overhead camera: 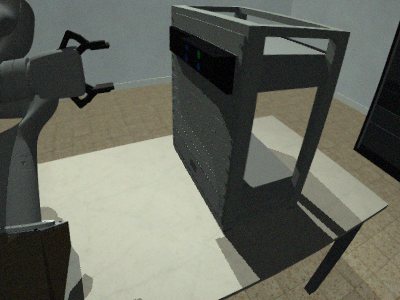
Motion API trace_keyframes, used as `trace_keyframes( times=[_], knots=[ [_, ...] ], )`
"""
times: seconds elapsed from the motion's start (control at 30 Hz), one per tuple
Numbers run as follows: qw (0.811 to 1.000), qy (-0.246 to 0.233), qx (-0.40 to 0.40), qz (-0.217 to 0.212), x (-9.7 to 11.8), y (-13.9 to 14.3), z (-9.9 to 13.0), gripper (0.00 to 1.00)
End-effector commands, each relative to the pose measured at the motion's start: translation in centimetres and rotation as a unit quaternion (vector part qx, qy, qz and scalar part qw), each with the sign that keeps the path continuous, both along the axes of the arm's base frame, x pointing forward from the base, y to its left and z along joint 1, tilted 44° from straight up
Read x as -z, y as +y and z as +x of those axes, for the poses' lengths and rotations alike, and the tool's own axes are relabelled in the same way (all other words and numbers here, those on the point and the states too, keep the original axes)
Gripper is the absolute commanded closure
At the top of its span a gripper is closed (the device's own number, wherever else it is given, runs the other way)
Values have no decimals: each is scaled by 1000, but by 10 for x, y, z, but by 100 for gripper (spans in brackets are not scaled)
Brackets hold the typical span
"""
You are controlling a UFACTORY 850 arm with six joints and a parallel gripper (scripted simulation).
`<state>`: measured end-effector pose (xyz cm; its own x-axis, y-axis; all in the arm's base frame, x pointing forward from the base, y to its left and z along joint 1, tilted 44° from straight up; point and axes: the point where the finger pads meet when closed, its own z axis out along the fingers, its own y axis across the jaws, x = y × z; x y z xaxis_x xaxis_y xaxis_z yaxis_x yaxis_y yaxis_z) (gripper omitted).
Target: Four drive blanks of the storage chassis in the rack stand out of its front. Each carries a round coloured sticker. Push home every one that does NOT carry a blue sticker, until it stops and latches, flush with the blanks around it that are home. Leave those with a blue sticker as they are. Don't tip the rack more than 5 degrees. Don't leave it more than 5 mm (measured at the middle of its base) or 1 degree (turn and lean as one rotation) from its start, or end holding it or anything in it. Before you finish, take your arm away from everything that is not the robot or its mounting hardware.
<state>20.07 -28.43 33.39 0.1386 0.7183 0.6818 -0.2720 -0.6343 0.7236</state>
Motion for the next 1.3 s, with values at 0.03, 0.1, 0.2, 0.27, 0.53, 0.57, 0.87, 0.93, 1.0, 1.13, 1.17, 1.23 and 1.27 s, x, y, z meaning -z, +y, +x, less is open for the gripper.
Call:
trace_keyframes(
  times=[0.03, 0.1, 0.2, 0.27, 0.53, 0.57, 0.87, 0.93, 1.0, 1.13, 1.17, 1.23, 1.27],
  knots=[
    [1000, 0, 0, -1, 0, -1, 0, 0],
    [1000, 0, 0, -1, 0, -1, 0, 0],
    [1000, 0, 0, -1, 0, -1, 0, 0],
    [1000, 0, 0, -1, -1, -1, 1, 0],
    [1000, 0, 0, -1, -7, -1, 20, 0],
    [1000, 0, 0, -1, -9, -1, 23, 0],
    [1000, 0, 0, -1, -21, 0, 57, 0],
    [1000, 0, 0, -1, -25, 0, 69, 0],
    [1000, 0, 0, -1, -29, 0, 80, 0],
    [1000, 0, 0, -1, -37, 0, 102, 0],
    [1000, 0, 0, -1, -39, 0, 107, 0],
    [1000, 0, 0, -1, -39, 0, 107, 0],
    [1000, 0, 0, -1, -41, 0, 112, 0]
  ],
)
